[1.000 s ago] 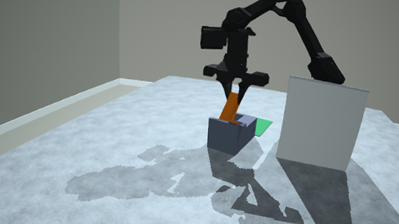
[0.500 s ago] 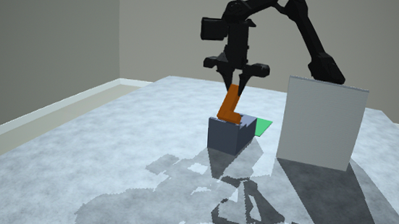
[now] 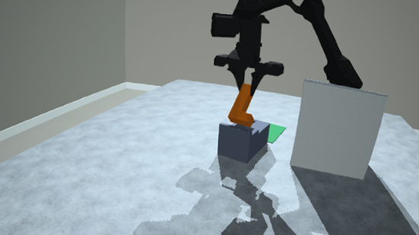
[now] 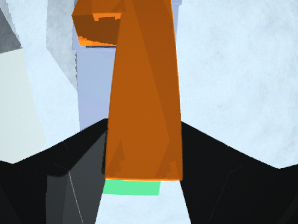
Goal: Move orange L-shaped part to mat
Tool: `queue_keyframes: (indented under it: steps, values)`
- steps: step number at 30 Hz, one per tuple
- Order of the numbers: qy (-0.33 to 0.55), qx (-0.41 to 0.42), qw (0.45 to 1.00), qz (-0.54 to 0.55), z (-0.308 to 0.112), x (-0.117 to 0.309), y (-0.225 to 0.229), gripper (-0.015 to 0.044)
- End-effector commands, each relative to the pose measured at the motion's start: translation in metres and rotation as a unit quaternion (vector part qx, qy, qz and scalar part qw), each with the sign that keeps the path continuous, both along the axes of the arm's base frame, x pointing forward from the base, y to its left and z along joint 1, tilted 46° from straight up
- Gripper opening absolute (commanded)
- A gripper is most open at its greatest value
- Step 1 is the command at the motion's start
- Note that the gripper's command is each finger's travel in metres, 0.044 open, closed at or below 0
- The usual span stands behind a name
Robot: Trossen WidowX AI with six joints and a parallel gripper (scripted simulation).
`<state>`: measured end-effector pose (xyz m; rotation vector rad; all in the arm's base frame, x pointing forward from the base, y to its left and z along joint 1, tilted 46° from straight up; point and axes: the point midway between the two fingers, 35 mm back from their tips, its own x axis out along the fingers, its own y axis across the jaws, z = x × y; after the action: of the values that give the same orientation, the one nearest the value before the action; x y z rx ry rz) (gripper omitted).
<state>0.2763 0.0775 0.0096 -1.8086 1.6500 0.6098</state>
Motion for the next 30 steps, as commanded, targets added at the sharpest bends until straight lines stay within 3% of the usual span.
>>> queue_keyframes:
  steps: [1,30]
  values:
    - [0.000,0.003,1.000,-0.002,0.003,-0.001,-0.002,0.0000]
    - [0.000,0.000,1.000,-0.002,0.085,-0.018,-0.089,0.0000]
